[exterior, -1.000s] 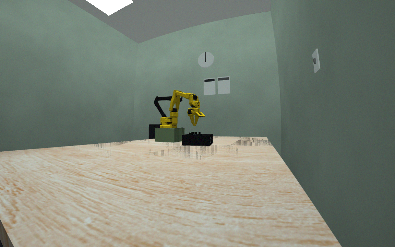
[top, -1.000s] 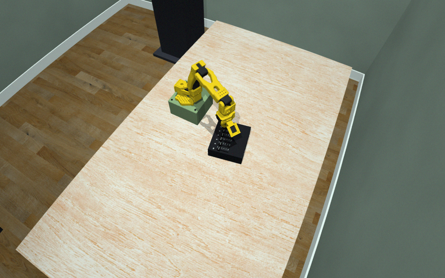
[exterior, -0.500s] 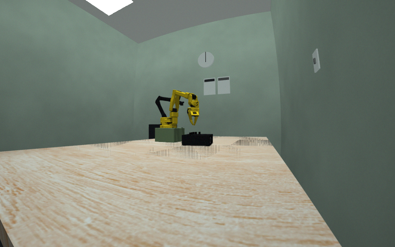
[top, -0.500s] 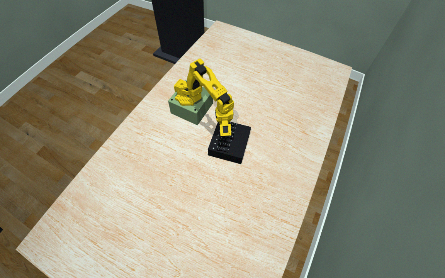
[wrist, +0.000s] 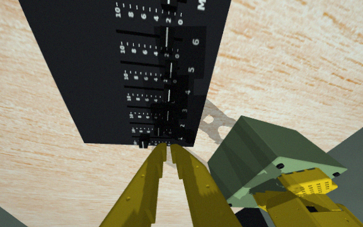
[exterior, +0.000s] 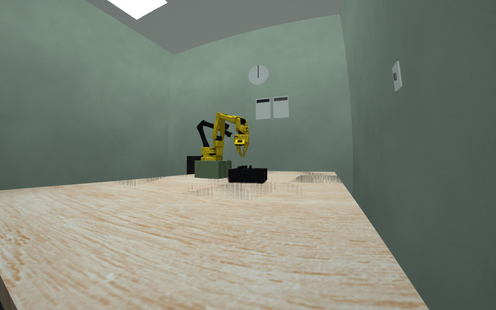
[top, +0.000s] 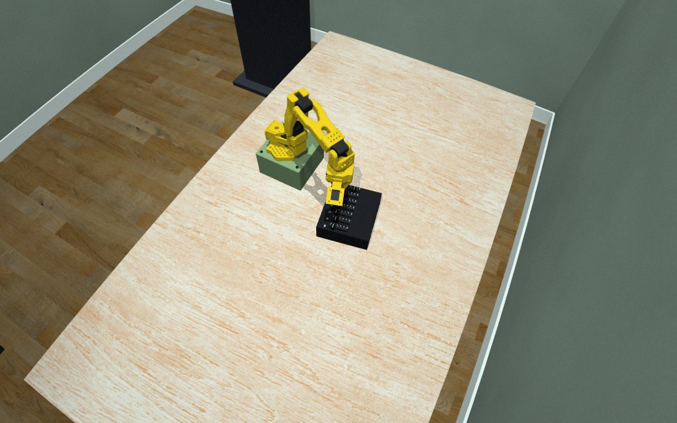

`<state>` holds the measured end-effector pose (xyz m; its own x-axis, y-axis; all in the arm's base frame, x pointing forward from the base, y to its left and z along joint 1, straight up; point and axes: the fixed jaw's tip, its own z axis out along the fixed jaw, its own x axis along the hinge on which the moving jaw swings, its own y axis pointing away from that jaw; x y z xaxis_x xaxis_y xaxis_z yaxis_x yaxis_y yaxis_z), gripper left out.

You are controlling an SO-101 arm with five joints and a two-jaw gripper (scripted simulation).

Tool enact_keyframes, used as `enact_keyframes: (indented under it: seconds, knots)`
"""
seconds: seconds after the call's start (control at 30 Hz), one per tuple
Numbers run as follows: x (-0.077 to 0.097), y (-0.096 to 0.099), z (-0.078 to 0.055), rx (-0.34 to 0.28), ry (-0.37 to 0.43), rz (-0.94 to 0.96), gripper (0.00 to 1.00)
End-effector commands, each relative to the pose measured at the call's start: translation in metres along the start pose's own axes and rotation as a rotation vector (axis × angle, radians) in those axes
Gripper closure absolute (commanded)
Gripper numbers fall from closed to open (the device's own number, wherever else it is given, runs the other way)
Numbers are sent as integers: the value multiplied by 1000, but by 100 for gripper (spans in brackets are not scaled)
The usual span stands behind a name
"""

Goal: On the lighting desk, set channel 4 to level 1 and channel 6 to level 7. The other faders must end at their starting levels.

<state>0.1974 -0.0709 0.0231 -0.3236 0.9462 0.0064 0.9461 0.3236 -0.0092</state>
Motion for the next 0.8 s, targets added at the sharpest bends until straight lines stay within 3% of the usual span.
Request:
enact_keyframes:
  seconds: [0.0,0.77]
  knots:
    - [-1,-1,-2,-14,-10,56,100]
    - [-1,-2,-3,-14,-9,126,100]
